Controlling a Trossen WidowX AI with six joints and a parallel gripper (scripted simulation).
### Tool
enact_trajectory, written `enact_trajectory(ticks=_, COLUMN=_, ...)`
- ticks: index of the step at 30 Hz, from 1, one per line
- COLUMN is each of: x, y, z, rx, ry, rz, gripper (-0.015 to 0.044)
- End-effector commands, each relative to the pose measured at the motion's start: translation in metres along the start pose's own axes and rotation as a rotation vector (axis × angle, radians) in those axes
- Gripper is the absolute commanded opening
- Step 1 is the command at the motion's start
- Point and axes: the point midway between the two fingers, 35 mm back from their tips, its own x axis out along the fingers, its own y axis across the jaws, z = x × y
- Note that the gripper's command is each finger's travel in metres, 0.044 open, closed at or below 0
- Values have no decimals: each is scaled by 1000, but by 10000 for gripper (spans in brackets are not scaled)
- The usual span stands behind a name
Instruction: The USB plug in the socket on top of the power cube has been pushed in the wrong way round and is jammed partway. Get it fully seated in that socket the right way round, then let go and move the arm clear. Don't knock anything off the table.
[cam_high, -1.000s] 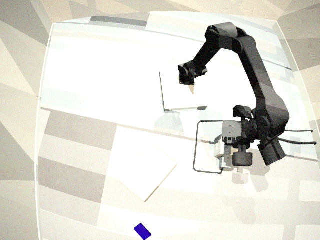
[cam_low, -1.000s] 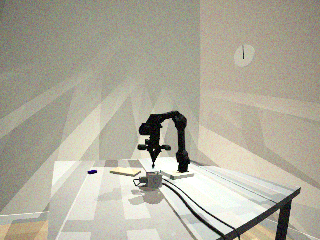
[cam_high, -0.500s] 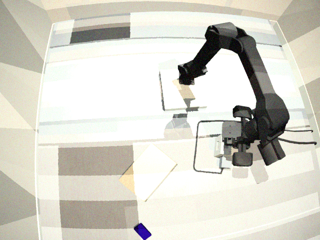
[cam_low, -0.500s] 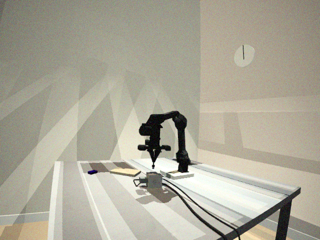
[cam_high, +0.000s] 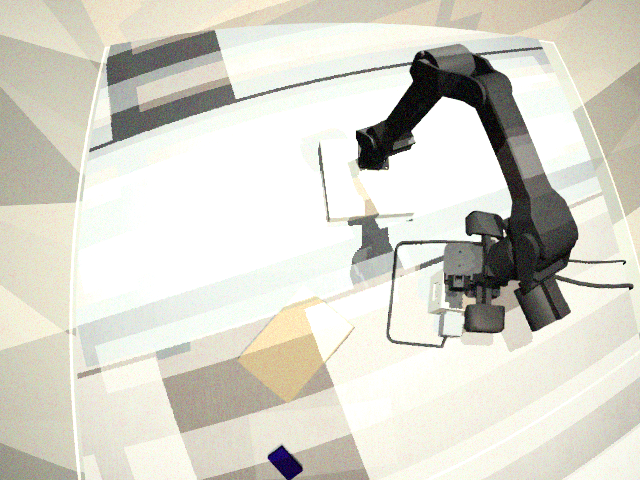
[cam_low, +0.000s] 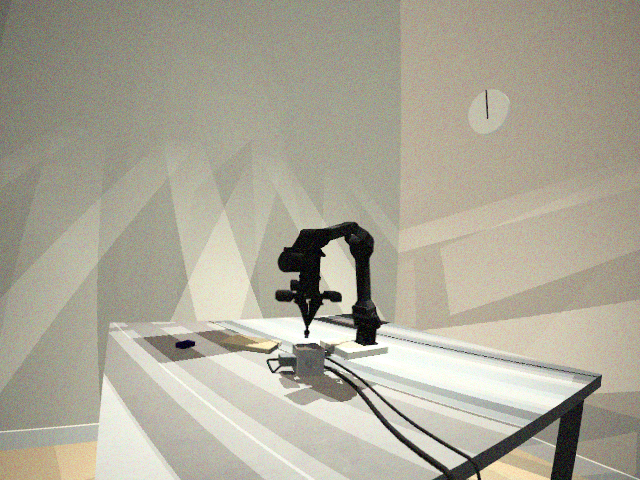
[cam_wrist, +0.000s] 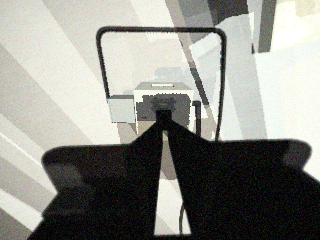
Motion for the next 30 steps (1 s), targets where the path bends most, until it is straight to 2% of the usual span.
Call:
enact_trajectory(ticks=1, x=1, y=-1, z=0, rx=6, ry=-1, rz=-2, gripper=0)
enact_trajectory(ticks=30, x=5, y=-1, z=0, rx=17, ry=-1, rz=-2, gripper=0)
